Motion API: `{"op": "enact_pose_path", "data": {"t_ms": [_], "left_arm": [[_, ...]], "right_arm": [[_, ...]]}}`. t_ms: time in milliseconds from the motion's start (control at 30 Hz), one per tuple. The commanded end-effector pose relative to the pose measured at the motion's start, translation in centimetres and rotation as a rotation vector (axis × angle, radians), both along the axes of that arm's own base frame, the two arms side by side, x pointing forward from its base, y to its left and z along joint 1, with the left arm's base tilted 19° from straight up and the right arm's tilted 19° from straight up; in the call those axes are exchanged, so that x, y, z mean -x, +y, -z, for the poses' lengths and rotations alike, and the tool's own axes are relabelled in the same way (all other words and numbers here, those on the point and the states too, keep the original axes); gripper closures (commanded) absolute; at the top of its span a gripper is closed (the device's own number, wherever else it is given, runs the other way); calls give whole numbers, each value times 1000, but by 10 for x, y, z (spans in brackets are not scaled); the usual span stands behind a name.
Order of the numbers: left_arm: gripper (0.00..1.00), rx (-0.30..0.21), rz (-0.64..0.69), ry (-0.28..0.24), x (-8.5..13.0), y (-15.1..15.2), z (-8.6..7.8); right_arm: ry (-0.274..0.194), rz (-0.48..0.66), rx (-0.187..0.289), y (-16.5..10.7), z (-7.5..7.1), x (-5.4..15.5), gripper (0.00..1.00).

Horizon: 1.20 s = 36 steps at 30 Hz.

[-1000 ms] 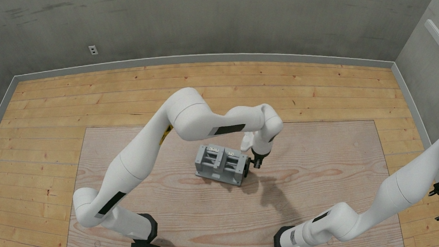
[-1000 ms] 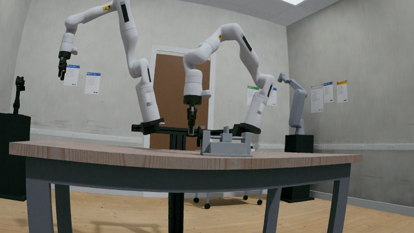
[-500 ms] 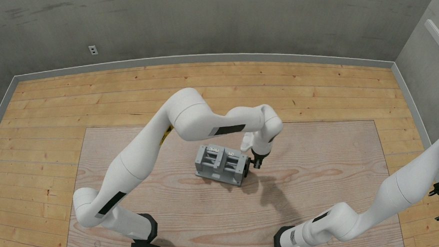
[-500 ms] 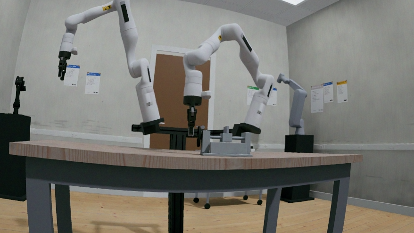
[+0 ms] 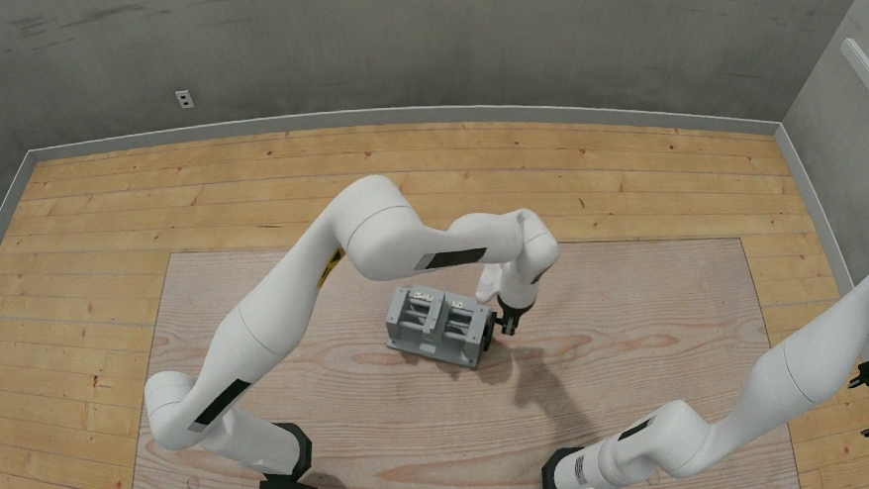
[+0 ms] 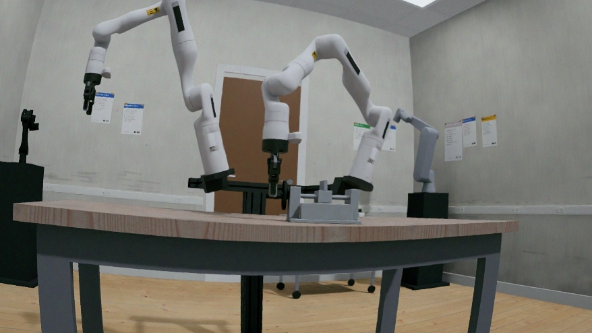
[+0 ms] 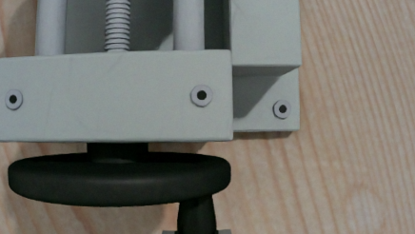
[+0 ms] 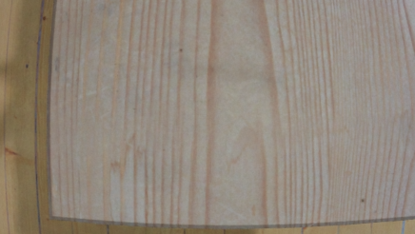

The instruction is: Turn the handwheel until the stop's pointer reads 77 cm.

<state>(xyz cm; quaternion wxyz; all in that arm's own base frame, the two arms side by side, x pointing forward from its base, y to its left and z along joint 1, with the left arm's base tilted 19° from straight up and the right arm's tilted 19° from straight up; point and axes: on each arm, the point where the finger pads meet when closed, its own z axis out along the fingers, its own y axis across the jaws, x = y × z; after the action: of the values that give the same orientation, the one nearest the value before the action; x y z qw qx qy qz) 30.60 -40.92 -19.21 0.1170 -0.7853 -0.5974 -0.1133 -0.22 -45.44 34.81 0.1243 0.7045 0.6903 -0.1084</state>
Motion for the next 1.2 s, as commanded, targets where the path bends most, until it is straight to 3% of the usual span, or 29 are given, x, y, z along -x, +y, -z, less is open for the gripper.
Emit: {"op": "enact_pose_path", "data": {"t_ms": [0,1167], "left_arm": [[842,1,7,2,1,2,4],[842,4,7,1,13,10,19]], "right_arm": [[8,-11,-5,1,0,1,2],[8,-11,-5,1,0,1,2]]}}
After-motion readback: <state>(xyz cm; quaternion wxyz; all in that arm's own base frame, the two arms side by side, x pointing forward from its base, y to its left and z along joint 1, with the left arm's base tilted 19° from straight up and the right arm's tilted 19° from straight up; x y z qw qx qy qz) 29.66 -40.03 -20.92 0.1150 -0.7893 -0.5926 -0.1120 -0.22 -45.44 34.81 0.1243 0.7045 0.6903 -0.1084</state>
